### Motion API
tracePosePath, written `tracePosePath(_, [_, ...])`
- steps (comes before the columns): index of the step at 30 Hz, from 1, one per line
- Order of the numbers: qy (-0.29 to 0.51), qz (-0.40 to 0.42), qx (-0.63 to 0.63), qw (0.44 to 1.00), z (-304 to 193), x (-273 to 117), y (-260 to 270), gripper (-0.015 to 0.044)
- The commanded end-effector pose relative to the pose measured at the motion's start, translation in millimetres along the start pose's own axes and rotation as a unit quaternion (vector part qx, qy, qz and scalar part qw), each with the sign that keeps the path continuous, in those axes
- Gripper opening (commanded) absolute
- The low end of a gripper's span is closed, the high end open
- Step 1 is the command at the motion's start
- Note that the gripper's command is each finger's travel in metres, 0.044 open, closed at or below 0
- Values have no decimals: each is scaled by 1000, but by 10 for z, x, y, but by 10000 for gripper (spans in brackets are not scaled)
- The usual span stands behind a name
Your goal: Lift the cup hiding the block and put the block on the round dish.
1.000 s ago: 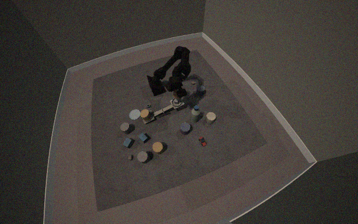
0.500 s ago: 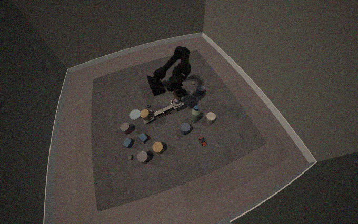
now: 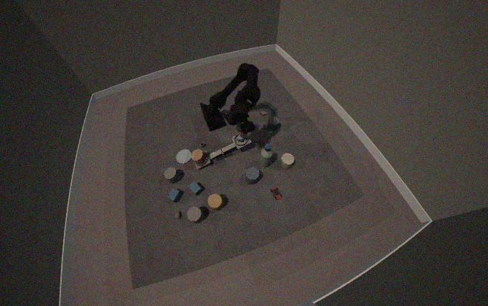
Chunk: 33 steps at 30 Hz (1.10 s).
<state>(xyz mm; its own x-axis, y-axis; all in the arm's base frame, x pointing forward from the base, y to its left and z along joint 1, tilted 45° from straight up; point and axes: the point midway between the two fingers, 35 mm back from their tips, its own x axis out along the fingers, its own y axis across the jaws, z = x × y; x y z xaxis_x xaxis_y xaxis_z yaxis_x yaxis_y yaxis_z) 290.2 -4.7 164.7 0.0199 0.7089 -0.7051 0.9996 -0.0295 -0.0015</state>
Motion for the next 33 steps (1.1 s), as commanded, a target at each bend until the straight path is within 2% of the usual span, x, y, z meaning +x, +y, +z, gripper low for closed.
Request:
tracePosePath(1, [0,2,1,1000,6,-5,4,0])
tracePosePath(14, [-2,2,1,1000,-26,20,-1,0])
tracePosePath(33, [-11,0,-11,1000,-889,706,-371,0])
